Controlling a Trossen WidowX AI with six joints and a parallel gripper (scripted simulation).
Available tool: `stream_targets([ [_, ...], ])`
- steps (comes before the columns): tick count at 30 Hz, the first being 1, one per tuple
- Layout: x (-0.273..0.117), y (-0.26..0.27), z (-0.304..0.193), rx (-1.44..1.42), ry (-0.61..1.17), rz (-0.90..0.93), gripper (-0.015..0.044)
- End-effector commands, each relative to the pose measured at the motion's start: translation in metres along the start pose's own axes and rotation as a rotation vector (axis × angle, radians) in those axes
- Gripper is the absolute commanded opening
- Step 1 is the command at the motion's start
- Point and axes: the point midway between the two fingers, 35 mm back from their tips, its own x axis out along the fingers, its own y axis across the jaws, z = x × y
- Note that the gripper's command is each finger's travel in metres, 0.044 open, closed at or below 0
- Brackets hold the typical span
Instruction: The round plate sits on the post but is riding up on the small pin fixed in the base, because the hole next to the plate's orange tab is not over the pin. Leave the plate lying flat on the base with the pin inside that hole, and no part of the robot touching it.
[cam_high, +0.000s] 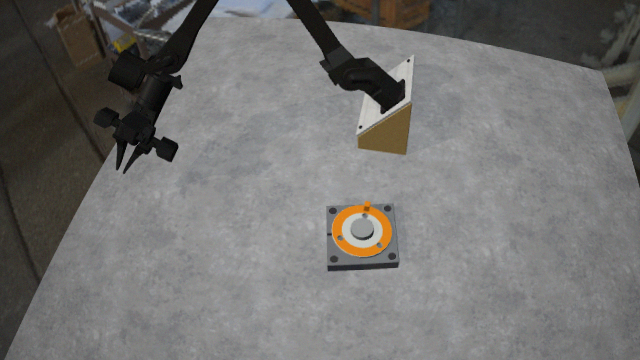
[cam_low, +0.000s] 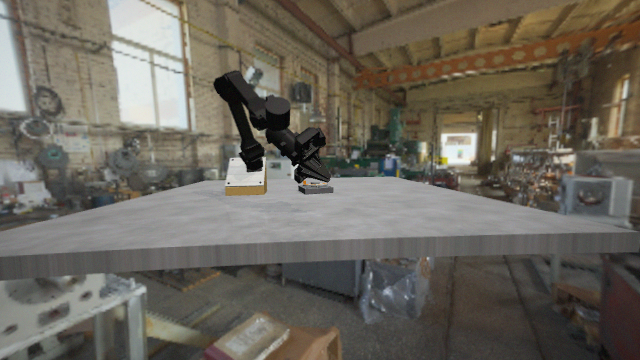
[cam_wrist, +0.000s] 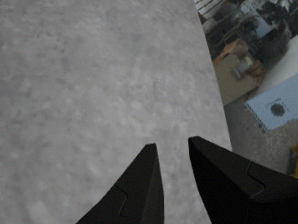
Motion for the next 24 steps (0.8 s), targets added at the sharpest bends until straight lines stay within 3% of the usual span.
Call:
stream_targets([
  [1,0.020,0.058,0.045,0.205,-0.041,0.189,0.0000],
  [6,0.025,0.129,0.092,0.398,-0.013,0.418,0.0000],
  [12,0.004,0.215,0.146,0.543,0.104,0.678,0.0000],
  [17,-0.047,0.305,0.189,0.573,0.329,0.885,0.0000],
  [19,-0.055,0.314,0.192,0.568,0.360,0.900,0.0000],
  [24,-0.117,0.372,0.202,0.485,0.577,0.916,0.0000],
])
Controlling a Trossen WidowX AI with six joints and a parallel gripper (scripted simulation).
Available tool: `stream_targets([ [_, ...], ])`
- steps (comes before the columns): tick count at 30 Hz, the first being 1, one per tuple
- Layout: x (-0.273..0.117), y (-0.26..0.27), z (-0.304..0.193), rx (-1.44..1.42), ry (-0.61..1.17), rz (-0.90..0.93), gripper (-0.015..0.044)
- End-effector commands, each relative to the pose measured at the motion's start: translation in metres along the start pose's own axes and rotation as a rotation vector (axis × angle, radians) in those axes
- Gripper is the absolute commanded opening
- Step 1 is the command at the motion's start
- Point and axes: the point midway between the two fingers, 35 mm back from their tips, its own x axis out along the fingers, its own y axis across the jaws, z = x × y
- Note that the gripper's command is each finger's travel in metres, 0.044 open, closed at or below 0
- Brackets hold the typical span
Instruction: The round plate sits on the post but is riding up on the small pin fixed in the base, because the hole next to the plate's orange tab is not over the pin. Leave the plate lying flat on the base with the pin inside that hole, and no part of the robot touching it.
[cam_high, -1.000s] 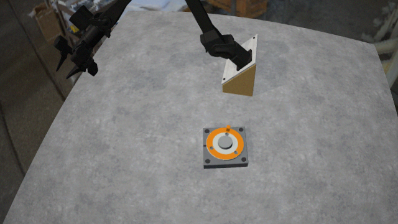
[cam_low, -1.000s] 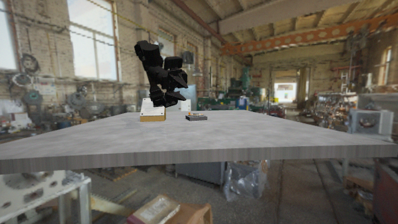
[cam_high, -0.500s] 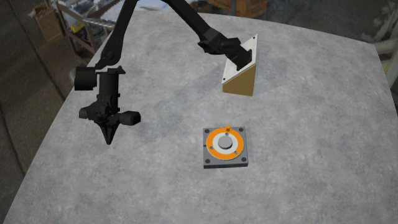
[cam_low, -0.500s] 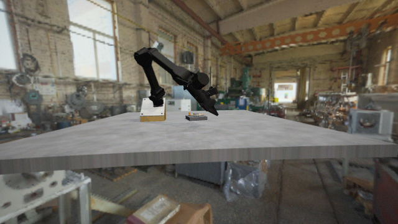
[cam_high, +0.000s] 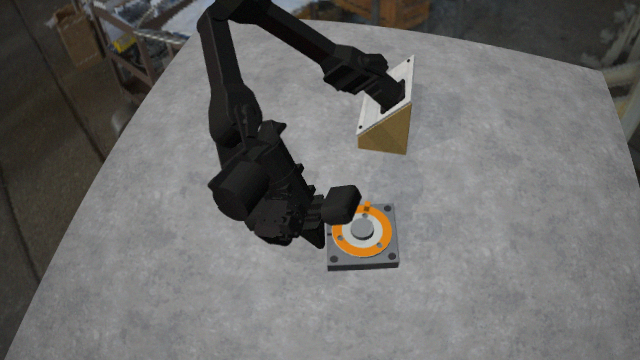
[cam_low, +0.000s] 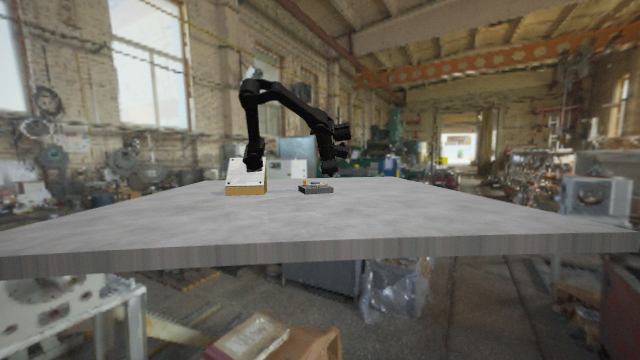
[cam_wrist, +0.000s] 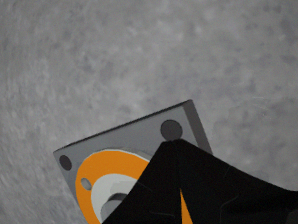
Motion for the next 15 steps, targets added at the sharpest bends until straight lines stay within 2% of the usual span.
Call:
stream_targets([
  [1,0.006,0.042,-0.032,-0.007,0.126,-0.064,0.0000],
  [4,0.006,0.055,-0.046,-0.010,0.165,-0.108,0.0000],
  [8,0.002,0.080,-0.083,-0.032,0.222,-0.275,0.0000],
  [15,-0.006,0.091,-0.109,-0.065,0.197,-0.439,0.0000],
])
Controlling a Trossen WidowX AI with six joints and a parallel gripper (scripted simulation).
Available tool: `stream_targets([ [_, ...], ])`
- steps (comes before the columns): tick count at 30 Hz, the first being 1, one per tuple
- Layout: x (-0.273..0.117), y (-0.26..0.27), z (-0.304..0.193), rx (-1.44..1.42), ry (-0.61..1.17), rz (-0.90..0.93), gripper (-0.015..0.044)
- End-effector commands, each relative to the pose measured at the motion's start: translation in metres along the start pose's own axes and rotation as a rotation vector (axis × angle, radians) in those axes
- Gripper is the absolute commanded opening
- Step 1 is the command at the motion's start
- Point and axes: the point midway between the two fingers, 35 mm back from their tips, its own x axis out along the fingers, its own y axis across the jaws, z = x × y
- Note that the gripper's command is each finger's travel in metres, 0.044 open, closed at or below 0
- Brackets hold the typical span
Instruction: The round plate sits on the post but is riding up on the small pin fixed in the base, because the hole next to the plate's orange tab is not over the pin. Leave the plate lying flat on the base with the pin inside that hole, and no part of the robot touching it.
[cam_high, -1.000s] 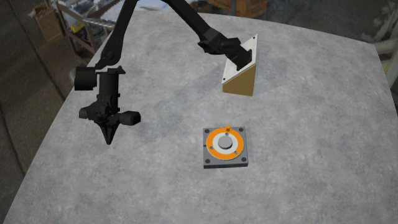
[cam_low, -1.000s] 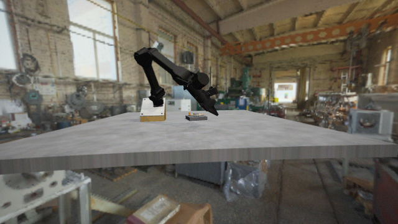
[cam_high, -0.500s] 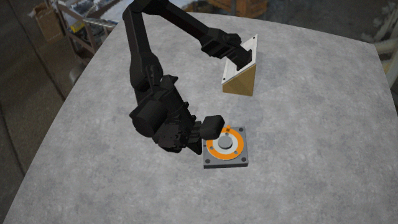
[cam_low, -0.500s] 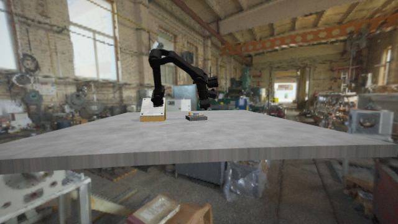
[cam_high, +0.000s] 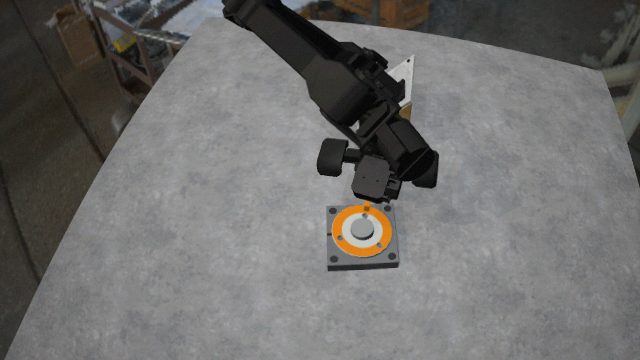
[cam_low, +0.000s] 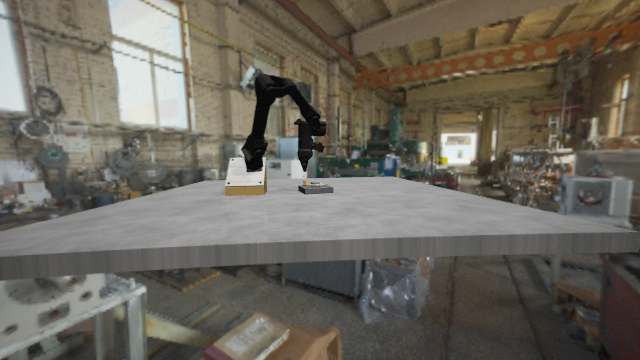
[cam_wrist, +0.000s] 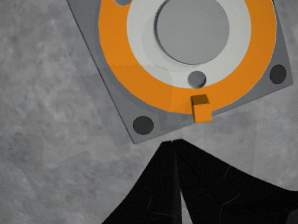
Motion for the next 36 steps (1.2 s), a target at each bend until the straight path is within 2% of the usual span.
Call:
stream_targets([
  [1,-0.002,0.001,-0.006,0.002,-0.015,-0.050,0.0000],
  [6,0.005,0.001,-0.005,0.002,-0.015,-0.049,0.0000],
  [15,0.046,-0.003,-0.006,0.002,-0.015,-0.052,0.0000],
  [36,0.047,-0.023,-0.009,0.002,-0.015,-0.054,0.0000],
])
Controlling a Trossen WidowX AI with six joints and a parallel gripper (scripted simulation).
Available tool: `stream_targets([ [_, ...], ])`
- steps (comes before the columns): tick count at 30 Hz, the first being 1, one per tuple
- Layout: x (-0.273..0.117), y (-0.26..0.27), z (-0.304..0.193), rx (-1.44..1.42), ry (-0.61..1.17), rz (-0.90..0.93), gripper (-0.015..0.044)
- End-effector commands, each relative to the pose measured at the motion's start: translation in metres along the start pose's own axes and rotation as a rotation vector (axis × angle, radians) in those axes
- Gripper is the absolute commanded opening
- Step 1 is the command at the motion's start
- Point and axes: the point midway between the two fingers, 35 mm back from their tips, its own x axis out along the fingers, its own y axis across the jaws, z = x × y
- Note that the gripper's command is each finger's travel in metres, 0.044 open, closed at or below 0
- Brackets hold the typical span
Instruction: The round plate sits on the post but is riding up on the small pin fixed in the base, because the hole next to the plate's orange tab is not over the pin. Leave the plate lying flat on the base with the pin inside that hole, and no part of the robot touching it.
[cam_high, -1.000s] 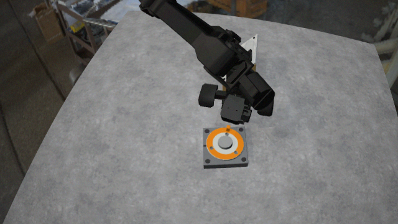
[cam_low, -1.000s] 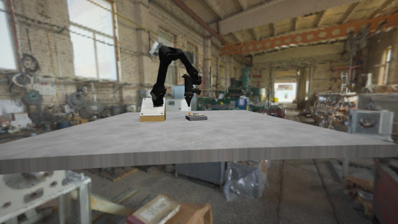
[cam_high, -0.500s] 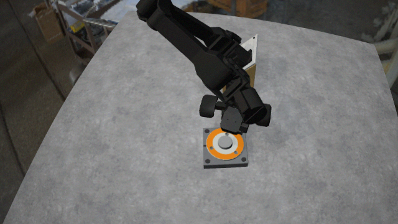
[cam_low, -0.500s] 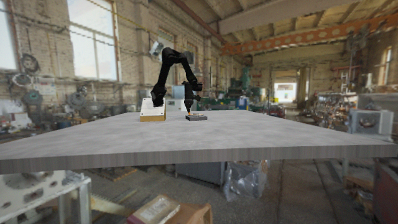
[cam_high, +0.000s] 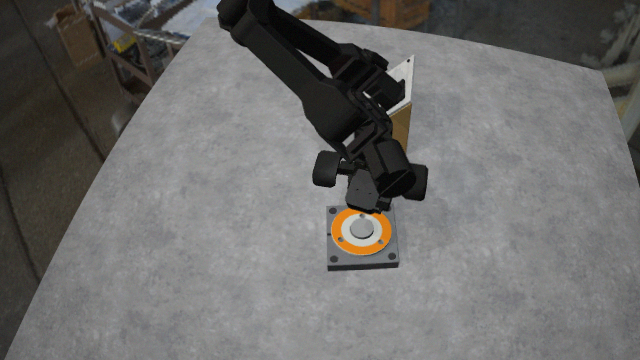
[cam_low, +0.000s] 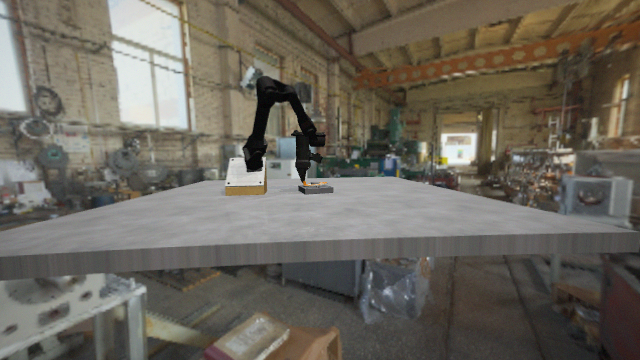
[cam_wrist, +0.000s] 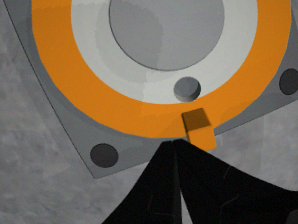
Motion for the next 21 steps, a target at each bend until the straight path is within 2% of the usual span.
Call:
stream_targets([
  [1,0.000,-0.006,0.001,0.004,-0.006,-0.006,0.0000],
  [21,0.000,-0.031,0.009,0.004,-0.006,-0.007,0.0000],
])
